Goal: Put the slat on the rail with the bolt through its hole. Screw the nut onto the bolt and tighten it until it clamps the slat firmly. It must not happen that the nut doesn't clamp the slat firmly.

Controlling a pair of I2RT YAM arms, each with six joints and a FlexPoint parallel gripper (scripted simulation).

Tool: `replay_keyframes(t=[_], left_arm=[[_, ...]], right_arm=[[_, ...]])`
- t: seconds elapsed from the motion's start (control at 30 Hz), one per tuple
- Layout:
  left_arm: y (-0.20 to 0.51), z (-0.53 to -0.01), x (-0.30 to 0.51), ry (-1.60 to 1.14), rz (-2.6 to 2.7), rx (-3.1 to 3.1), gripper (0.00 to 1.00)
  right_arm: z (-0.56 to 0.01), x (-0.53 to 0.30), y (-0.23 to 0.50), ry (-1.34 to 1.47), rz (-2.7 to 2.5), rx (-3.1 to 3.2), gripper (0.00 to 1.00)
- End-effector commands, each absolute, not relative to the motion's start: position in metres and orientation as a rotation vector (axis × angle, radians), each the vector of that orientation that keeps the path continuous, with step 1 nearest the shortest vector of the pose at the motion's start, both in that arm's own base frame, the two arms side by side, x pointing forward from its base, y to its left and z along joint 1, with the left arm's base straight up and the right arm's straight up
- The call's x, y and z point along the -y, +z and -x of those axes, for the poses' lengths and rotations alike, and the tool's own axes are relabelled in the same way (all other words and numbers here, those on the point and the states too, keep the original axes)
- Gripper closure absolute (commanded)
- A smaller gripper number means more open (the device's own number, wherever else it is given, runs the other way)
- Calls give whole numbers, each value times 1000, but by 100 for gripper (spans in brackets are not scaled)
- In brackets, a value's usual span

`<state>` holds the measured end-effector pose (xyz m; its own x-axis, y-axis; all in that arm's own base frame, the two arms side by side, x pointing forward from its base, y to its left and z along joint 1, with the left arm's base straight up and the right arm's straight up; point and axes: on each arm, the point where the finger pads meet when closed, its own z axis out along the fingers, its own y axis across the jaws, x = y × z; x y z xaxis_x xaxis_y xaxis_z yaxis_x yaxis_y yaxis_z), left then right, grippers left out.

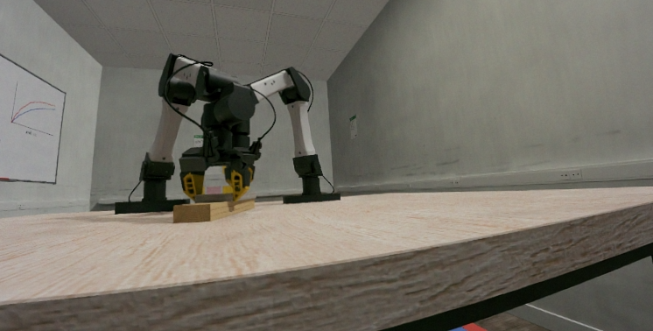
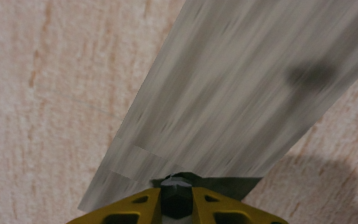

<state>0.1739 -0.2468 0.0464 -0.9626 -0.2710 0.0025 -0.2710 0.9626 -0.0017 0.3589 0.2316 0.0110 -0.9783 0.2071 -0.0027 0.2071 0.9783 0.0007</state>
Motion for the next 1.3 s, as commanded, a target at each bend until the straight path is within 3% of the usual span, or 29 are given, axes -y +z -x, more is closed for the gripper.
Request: replay_keyframes(t=[0.0, 0.8, 1.27], left_arm=[[50, -176, 250, 29, -430, 3121, 86], [50, -177, 251, 34, -418, 3124, 86], [49, -177, 251, 20, 302, 3137, 86]], right_arm=[[-362, -233, 18, 20, -328, -3105, 33], [-362, -233, 18, 20, -328, -3105, 33], [-362, -233, 18, 20, -328, -3105, 33]])
